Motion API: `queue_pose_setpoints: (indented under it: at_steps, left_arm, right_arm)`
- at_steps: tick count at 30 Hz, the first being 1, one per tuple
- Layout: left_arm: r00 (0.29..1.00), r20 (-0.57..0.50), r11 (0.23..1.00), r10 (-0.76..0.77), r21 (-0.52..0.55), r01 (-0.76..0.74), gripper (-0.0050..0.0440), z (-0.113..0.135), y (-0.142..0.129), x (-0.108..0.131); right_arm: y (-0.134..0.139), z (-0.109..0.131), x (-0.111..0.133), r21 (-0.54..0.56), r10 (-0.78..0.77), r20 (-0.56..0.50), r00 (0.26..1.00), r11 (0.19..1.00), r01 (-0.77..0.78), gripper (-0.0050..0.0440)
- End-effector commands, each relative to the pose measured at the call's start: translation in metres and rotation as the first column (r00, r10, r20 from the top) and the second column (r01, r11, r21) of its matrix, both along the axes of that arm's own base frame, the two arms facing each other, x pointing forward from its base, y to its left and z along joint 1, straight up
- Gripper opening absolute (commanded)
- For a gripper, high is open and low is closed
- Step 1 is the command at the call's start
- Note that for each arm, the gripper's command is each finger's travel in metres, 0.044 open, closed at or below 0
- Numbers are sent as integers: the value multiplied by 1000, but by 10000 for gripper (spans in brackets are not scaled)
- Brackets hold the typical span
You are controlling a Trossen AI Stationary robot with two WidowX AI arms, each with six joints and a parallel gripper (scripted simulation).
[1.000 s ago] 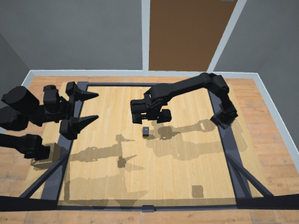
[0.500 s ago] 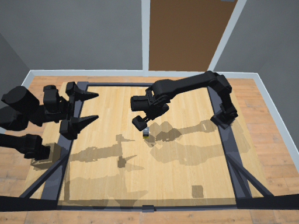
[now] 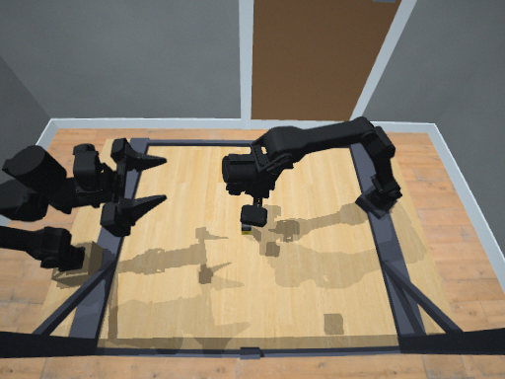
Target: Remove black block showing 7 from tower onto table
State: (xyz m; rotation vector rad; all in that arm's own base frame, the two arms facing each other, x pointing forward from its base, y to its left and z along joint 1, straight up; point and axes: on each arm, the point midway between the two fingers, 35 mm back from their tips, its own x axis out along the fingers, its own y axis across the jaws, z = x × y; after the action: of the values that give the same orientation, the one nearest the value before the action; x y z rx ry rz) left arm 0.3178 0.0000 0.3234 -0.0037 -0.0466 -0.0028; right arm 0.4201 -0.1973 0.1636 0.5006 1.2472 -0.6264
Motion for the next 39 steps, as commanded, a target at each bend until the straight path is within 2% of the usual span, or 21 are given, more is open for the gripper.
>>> queue_pose_setpoints:
  at_steps: [1, 5, 7, 10, 17, 21, 25, 27, 34, 39]
  left_arm:
    - [1000, 3, 1000, 3, 4, -3, 400, 0, 0, -2]
    - [1000, 3, 1000, 3, 4, -3, 400, 0, 0, -2]
    - [1000, 3, 1000, 3, 4, -3, 400, 0, 0, -2]
    - [1000, 3, 1000, 3, 4, -3, 400, 0, 0, -2]
    - [1000, 3, 1000, 3, 4, -3, 400, 0, 0, -2]
    - [1000, 3, 1000, 3, 4, -3, 400, 0, 0, -2]
    - [1000, 3, 1000, 3, 4, -3, 400, 0, 0, -2]
    - [1000, 3, 1000, 3, 4, -3, 400, 0, 0, -2]
    - [1000, 3, 1000, 3, 4, -3, 400, 0, 0, -2]
    - [1000, 3, 1000, 3, 4, -3, 400, 0, 0, -2]
  right_arm:
    - [1, 22, 2, -44, 98, 56, 994, 994, -96, 400]
    - [1, -22, 2, -38, 98, 45, 994, 995, -96, 400]
    - [1, -59, 1, -18, 97, 6, 995, 995, -97, 400]
    - [1, -77, 1, -19, 97, 6, 995, 995, -96, 400]
    - [1, -73, 2, -27, 94, 21, 995, 995, -93, 400]
    - [-2, -95, 4, -18, 92, 7, 996, 996, -92, 400]
    - [-2, -95, 4, -18, 92, 7, 996, 996, -92, 400]
    - [-3, -85, 7, -30, 92, 29, 995, 995, -92, 400]
    - [-3, -84, 7, -32, 92, 29, 995, 995, -91, 400]
    - [-3, -84, 7, -32, 92, 29, 995, 995, -91, 280]
